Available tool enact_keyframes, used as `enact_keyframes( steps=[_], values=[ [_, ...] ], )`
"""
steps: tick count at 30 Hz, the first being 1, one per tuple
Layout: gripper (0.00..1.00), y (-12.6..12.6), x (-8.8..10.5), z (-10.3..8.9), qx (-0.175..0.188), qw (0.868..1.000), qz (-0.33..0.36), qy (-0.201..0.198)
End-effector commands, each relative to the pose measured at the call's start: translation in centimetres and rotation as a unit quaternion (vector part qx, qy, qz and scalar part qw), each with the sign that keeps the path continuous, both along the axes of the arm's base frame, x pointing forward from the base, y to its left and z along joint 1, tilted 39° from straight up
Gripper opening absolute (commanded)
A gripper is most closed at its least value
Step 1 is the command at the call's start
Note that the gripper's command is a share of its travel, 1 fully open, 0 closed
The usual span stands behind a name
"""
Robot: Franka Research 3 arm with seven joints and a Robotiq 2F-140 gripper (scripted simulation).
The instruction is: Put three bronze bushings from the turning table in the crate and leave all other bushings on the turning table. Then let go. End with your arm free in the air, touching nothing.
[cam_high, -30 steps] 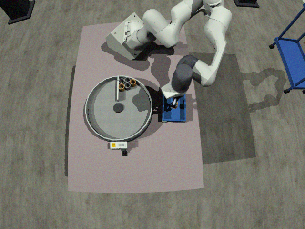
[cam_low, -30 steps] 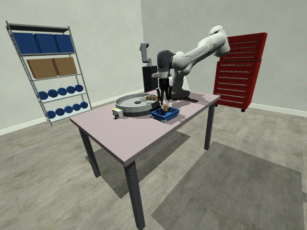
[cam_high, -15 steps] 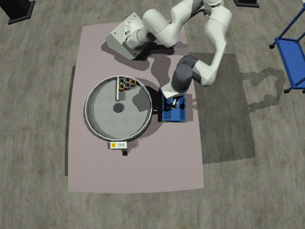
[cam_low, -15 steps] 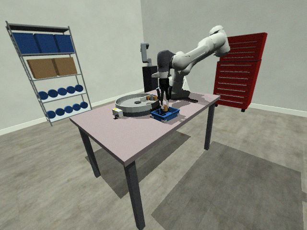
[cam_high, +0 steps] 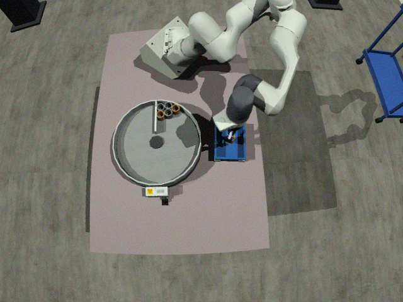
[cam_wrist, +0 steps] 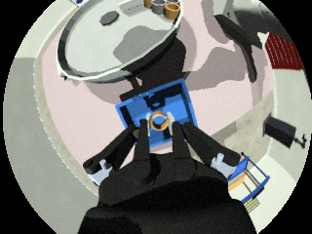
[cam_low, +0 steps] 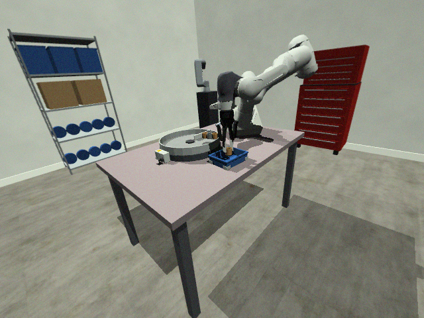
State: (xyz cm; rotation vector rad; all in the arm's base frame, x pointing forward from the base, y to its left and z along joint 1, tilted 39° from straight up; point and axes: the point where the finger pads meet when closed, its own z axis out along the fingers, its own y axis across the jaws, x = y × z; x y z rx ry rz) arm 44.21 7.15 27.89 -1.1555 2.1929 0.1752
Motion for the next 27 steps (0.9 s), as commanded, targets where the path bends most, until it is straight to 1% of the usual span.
enact_keyframes(
  steps=[1,17,27],
  values=[
    [0.00,0.0,0.4,-0.4,-0.002,1.000,-0.001,-0.004],
    [0.00,0.8,1.5,-2.1,-0.002,1.000,-0.001,-0.004],
    [0.00,1.0,1.7,-2.5,-0.002,1.000,-0.001,-0.004]
  ],
)
